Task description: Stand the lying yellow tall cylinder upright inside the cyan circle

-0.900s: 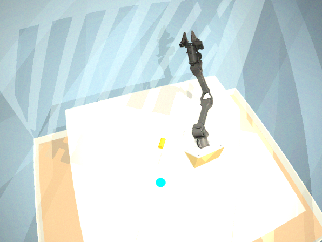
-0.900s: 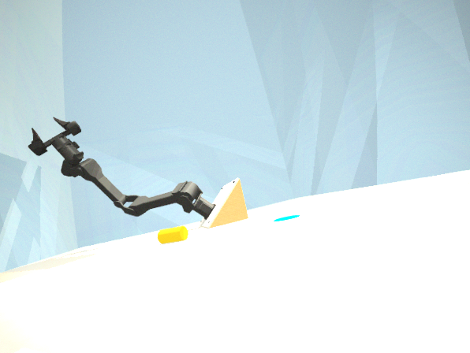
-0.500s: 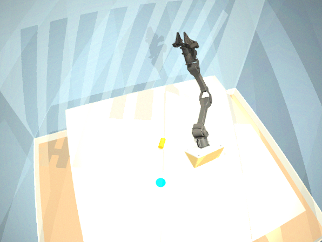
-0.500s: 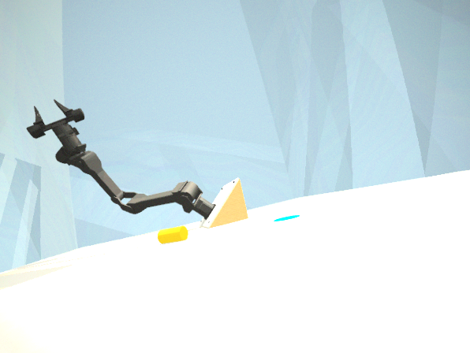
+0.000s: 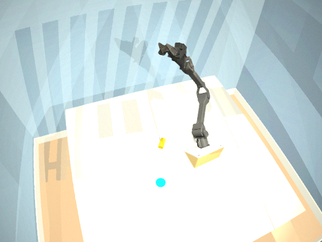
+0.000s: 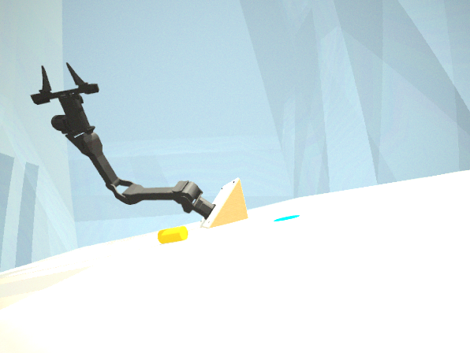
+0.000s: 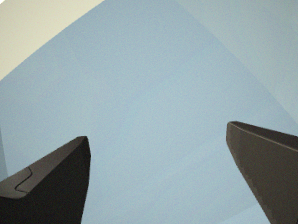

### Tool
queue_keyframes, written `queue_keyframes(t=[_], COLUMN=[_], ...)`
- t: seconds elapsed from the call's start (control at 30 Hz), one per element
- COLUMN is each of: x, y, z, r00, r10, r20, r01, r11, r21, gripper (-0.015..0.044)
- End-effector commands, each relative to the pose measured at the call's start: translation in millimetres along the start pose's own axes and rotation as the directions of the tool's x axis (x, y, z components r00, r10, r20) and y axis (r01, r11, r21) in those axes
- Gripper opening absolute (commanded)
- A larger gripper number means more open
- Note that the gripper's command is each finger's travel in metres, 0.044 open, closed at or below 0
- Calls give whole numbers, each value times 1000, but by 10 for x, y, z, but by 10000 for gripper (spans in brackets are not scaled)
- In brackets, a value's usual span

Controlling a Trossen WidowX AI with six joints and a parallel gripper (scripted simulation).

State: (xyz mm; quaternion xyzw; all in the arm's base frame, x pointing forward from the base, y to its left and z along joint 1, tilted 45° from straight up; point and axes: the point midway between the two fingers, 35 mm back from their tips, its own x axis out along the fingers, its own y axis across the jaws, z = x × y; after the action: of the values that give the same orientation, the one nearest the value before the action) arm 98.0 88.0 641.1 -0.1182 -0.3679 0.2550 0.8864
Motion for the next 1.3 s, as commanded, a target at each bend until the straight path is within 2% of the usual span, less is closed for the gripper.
queue_keyframes(t=[0.0, 0.27, 0.53, 0.9, 1.27], x=[187, 314, 246, -110, -668], y=[161, 416, 637, 862, 980], z=[-476, -1307, -2097, -3035, -3728], r00=[987, 900, 740, 430, 71], r10=[24, 56, 71, 53, -14], r20=[-158, -432, -669, -901, -997], r01=[-23, -62, -107, -192, -307], r11=[1000, 998, 994, 981, 951], r21=[5, 0, -13, -33, -35], gripper=[309, 309, 309, 309, 309])
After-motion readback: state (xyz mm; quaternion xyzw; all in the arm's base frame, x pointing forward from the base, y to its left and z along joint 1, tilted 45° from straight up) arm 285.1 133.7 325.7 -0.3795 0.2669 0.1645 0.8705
